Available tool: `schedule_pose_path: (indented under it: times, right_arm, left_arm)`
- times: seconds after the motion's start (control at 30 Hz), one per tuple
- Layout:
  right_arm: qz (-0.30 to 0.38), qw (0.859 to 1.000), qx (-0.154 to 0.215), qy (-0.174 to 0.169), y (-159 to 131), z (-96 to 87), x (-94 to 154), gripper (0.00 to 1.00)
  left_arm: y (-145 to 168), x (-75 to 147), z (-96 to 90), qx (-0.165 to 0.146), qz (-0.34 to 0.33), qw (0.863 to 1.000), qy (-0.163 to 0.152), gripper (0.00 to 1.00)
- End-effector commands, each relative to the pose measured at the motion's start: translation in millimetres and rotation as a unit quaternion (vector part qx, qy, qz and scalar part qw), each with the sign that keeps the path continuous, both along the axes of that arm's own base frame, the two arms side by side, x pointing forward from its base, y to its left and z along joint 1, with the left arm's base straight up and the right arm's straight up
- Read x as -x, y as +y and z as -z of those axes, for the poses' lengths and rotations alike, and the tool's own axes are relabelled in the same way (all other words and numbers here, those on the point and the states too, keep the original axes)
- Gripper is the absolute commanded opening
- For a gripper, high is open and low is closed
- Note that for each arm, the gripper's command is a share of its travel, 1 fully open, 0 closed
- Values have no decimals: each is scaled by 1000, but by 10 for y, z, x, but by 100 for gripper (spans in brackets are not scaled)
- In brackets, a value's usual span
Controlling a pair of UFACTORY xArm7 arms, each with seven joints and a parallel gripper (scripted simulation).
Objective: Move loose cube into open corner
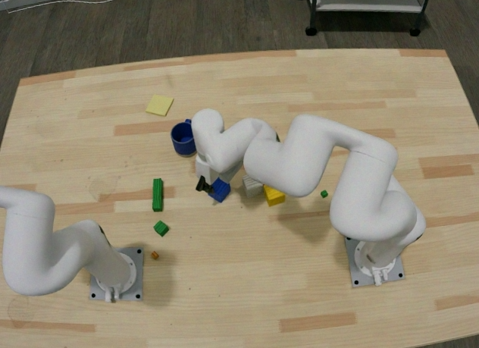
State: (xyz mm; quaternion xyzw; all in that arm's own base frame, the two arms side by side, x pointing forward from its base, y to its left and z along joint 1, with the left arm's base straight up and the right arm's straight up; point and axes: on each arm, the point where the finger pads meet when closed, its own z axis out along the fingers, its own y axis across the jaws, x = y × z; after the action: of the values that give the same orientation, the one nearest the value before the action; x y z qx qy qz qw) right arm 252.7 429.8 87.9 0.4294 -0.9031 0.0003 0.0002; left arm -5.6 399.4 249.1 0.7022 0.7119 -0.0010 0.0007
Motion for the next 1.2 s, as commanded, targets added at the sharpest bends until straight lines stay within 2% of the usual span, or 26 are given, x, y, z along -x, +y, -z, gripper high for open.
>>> schedule_pose_path:
  times: [0.0,1.17]
  right_arm:
    - [0,1000,-1,-1,9,27,-7,80]
    - [0,1000,-1,-1,10,84,-7,80]
  left_arm:
    - [6,-1,-9,-1,0,1000,0,100]
    - [6,-1,-9,-1,0,1000,0,100]
